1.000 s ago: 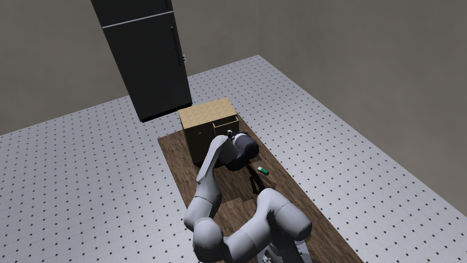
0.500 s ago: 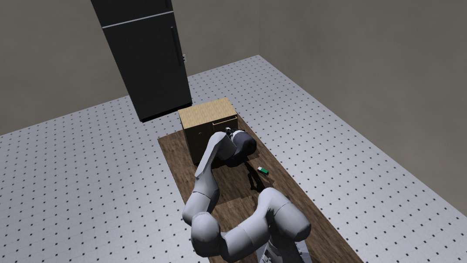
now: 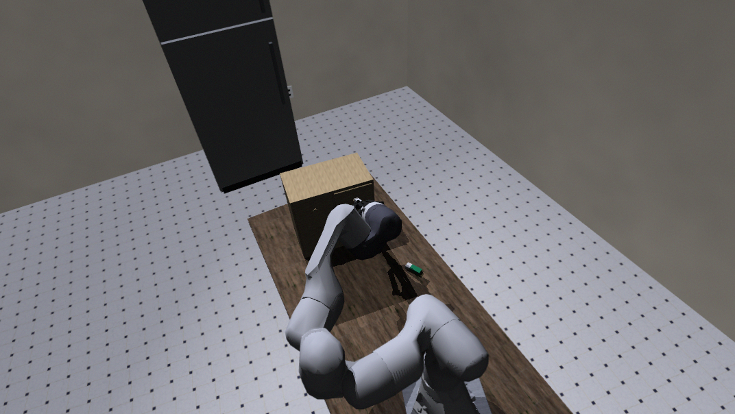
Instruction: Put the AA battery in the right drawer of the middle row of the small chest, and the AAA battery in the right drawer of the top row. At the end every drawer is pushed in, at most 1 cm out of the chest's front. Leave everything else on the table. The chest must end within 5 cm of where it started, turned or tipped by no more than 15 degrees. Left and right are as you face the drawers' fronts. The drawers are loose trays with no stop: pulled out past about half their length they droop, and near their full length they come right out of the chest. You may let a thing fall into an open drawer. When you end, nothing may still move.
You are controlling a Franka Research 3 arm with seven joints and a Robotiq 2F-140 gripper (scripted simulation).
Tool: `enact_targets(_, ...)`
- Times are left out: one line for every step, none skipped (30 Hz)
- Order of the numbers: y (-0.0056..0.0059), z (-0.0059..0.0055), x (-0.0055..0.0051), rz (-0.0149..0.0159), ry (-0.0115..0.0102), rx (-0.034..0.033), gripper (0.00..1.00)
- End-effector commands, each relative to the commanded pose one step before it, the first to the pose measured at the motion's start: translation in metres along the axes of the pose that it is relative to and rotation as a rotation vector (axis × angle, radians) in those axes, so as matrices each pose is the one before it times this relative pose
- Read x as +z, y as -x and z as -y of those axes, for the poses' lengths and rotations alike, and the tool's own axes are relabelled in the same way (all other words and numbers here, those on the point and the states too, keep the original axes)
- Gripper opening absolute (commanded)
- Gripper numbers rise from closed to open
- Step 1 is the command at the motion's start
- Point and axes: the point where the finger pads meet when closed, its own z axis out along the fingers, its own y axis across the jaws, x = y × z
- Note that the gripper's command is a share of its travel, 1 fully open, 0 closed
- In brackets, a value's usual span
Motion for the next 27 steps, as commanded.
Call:
enact_targets(0.00054,-0.00114,0.00345,-0.00106,0.00471,0.00444,0.00)
enact_targets(0.00031,0.00000,0.00053,0.00000,0.00000,0.00000,0.00)
enact_targets(0.00000,0.00000,0.00000,0.00000,0.00000,0.00000,0.00)
enact_targets(0.00000,0.00000,0.00000,0.00000,0.00000,0.00000,0.00)
enact_targets(0.00028,0.00000,0.00048,0.00000,0.00000,0.00000,0.00)
enact_targets(0.00025,0.00000,0.00044,0.00000,0.00000,0.00000,0.00)
enact_targets(0.00023,0.00000,0.00039,0.00000,0.00000,0.00000,0.00)
enact_targets(0.00020,0.00000,0.00035,0.00000,0.00000,0.00000,0.00)
enact_targets(0.00017,0.00000,0.00030,0.00000,0.00000,0.00000,0.00)
enact_targets(0.00015,0.00000,0.00026,0.00000,0.00000,0.00000,0.00)
enact_targets(0.00013,0.00000,0.00022,0.00000,0.00000,0.00000,0.00)
enact_targets(0.00011,0.00000,0.00019,0.00000,0.00000,0.00000,0.00)
enact_targets(0.00009,0.00000,0.00015,0.00000,0.00000,0.00000,0.00)
enact_targets(0.00007,0.00000,0.00012,0.00000,0.00000,0.00000,0.00)
enact_targets(0.00005,0.00000,0.00009,0.00000,0.00000,0.00000,0.00)
enact_targets(0.00004,0.00000,0.00007,0.00000,0.00000,0.00000,0.00)
enact_targets(0.00003,0.00000,0.00005,0.00000,0.00000,0.00000,0.00)
enact_targets(0.00002,0.00000,0.00003,0.00000,0.00000,0.00000,0.00)
enact_targets(0.00001,0.00000,0.00002,0.00000,0.00000,0.00000,0.00)
enact_targets(0.00000,0.00000,0.00000,0.00000,0.00000,0.00000,0.00)
enact_targets(0.00000,0.00000,0.00000,0.00000,0.00000,0.00000,0.00)
enact_targets(0.00000,0.00000,0.00001,0.00000,0.00000,0.00000,0.00)
enact_targets(0.00000,0.00000,0.00000,0.00000,0.00000,0.00000,0.00)
enact_targets(0.00000,0.00000,0.00000,0.00000,0.00000,0.00000,0.00)
enact_targets(0.00000,0.00000,0.00000,0.00000,0.00000,0.00000,0.00)
enact_targets(0.00000,0.00000,0.00000,0.00000,0.00000,0.00000,0.00)
enact_targets(0.00000,0.00000,0.00000,0.00000,0.00000,0.00000,0.00)
